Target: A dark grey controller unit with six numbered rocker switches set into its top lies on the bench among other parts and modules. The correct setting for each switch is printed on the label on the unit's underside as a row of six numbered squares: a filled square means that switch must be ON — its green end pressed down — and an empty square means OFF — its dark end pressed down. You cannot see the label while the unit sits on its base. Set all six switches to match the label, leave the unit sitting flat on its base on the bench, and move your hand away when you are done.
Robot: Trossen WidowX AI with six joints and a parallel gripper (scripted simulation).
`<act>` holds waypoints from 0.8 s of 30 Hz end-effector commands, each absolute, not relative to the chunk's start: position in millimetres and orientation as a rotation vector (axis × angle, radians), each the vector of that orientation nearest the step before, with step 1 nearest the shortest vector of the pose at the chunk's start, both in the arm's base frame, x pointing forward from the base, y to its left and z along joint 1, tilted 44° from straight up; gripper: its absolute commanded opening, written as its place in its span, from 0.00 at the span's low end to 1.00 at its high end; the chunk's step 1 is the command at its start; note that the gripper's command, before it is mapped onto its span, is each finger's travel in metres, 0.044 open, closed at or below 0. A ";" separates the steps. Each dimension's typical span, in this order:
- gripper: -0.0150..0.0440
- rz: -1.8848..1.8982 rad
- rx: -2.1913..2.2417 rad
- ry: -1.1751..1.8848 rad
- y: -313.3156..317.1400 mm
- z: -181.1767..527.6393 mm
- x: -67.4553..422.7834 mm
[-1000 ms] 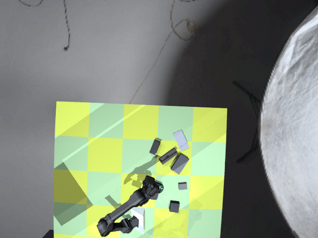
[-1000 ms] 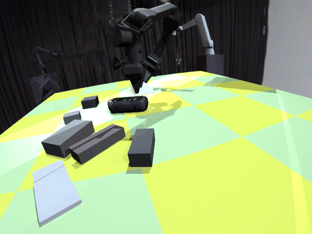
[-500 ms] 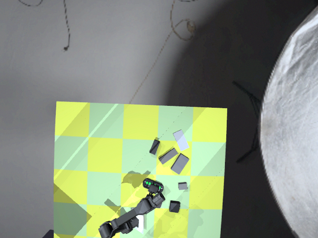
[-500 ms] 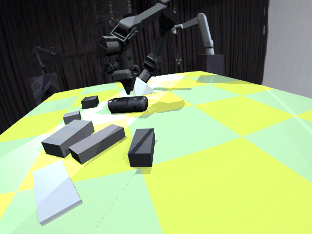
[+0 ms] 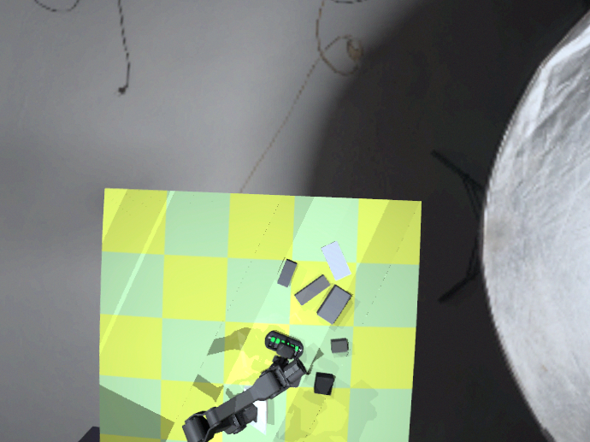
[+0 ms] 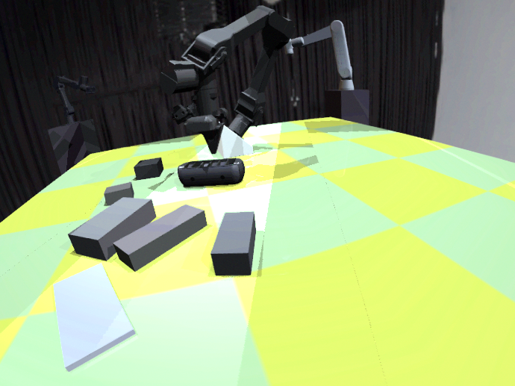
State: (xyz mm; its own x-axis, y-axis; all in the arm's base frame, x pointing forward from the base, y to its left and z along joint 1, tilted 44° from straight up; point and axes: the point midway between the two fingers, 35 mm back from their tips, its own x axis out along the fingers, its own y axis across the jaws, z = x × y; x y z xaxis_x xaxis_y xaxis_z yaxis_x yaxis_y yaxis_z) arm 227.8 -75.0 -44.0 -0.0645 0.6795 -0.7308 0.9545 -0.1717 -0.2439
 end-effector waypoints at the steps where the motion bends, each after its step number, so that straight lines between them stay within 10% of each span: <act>1: 0.25 -1.093 1.863 1.749 -75.4 -44.4 227.5; 14: 0.25 -1.095 1.869 1.750 -75.1 -44.1 227.7; 24: 0.70 -1.097 1.867 1.749 -109.3 -7.5 230.8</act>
State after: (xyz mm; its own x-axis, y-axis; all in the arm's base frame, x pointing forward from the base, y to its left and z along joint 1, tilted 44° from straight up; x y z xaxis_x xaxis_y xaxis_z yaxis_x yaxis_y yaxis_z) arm 231.7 -107.1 -12.1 -0.0561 0.6769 -0.7339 0.9536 -0.1815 -0.2403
